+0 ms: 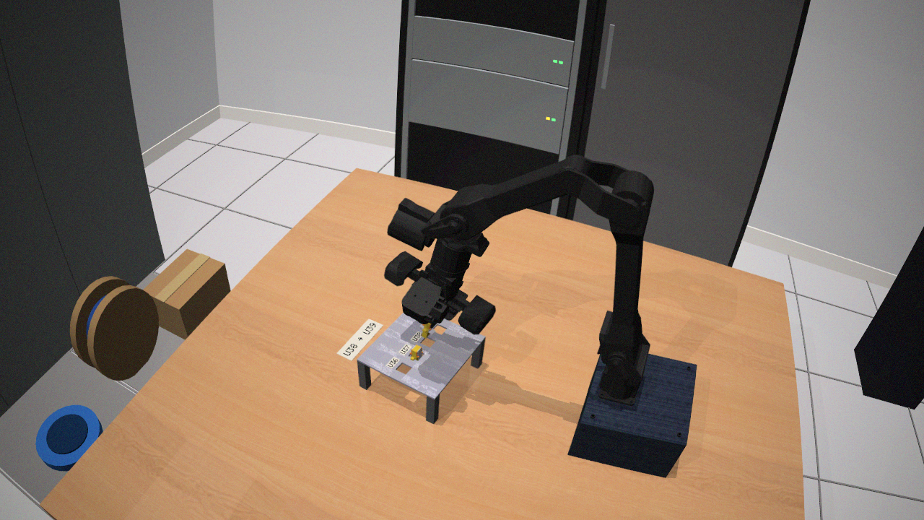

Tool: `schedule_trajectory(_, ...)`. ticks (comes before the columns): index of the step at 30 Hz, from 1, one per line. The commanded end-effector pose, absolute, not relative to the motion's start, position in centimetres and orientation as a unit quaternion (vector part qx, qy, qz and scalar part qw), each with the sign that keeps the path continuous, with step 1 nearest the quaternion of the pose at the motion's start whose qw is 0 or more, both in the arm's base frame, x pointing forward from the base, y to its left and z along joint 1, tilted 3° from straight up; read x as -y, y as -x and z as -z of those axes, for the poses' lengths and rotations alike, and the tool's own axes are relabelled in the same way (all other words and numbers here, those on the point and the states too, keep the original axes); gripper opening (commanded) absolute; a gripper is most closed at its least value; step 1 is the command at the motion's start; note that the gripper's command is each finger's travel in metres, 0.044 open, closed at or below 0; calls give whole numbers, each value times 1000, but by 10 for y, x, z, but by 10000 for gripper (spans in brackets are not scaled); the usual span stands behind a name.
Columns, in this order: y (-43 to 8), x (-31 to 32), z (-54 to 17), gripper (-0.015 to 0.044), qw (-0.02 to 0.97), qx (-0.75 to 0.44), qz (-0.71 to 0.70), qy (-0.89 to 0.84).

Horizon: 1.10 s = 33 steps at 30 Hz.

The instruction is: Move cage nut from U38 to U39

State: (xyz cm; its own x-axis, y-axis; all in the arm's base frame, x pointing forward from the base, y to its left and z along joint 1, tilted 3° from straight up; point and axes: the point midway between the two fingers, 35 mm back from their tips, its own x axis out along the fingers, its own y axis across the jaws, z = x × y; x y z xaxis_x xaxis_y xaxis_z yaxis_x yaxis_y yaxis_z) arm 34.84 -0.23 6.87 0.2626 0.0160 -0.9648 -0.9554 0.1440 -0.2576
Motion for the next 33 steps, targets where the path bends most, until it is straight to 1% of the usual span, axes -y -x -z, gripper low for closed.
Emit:
schedule_trajectory(1,-348,2,-70,35,604,-453,-403,517)
schedule_trajectory(29,-345,3,-80,35,613,-443,-391,524)
schedule_trajectory(33,-342,20,-81,35,613,-442,-390,526)
